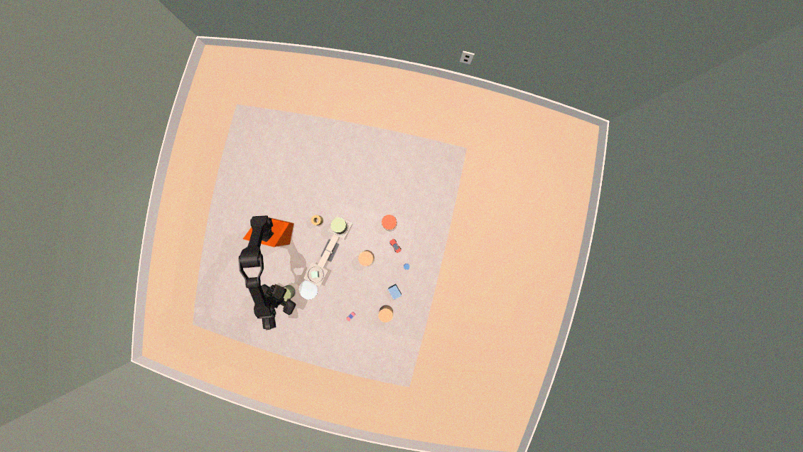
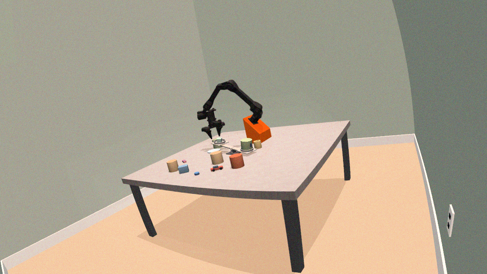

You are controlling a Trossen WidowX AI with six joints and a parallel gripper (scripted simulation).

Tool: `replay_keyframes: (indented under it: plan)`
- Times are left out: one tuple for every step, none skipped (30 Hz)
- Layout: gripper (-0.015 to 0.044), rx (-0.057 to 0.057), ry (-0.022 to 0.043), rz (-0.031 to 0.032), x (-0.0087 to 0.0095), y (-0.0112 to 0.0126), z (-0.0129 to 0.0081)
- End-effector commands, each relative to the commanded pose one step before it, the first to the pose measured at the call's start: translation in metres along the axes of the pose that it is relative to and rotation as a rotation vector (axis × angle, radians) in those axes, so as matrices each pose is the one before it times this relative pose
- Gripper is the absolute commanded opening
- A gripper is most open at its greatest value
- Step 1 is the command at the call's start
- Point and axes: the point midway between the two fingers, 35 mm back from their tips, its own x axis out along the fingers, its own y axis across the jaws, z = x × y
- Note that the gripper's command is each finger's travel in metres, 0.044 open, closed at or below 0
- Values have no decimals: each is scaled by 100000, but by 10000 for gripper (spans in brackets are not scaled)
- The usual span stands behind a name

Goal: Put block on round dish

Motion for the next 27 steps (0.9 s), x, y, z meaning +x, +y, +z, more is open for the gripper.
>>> replay_keyframes:
  plan:
    - [260, 5975, 2412, -1390, -981, -517, 25]
    - [260, 2564, 27, -17, -92, -126, 146]
    - [260, 3193, 30, -21, -113, -152, 188]
    - [260, 3247, 28, -22, -113, -148, 198]
    - [260, 3436, 26, -23, -118, -148, 216]
    - [260, 3458, 22, -23, -118, -140, 225]
    - [260, 3457, 19, -23, -116, -131, 232]
    - [260, 3456, 16, -22, -114, -122, 239]
    - [260, 3455, 12, -21, -113, -112, 245]
    - [260, 3455, 9, -20, -111, -102, 250]
    - [260, 3454, 6, -19, -109, -91, 256]
    - [260, 3453, 3, -17, -107, -80, 260]
    - [260, 3452, 0, -15, -106, -69, 265]
    - [260, 3451, -2, -13, -104, -58, 269]
    - [260, 3450, -5, -11, -102, -47, 272]
    - [260, 3450, -7, -8, -101, -35, 275]
    - [260, 3449, -9, -6, -99, -24, 277]
    - [260, 3448, -11, -3, -97, -12, 279]
    - [260, 3448, -13, 0, -96, 0, 280]
    - [260, 3447, -15, 3, -94, 12, 281]
    - [260, 3446, -16, 6, -92, 24, 281]
    - [260, 3445, -17, 9, -90, 37, 281]
    - [260, 3445, -18, 13, -89, 49, 280]
    - [260, 3444, -19, 16, -87, 61, 279]
    - [260, 3443, -19, 20, -85, 73, 277]
    - [260, 3443, -19, 23, -83, 85, 274]
    - [260, 3442, -19, 27, -82, 97, 271]
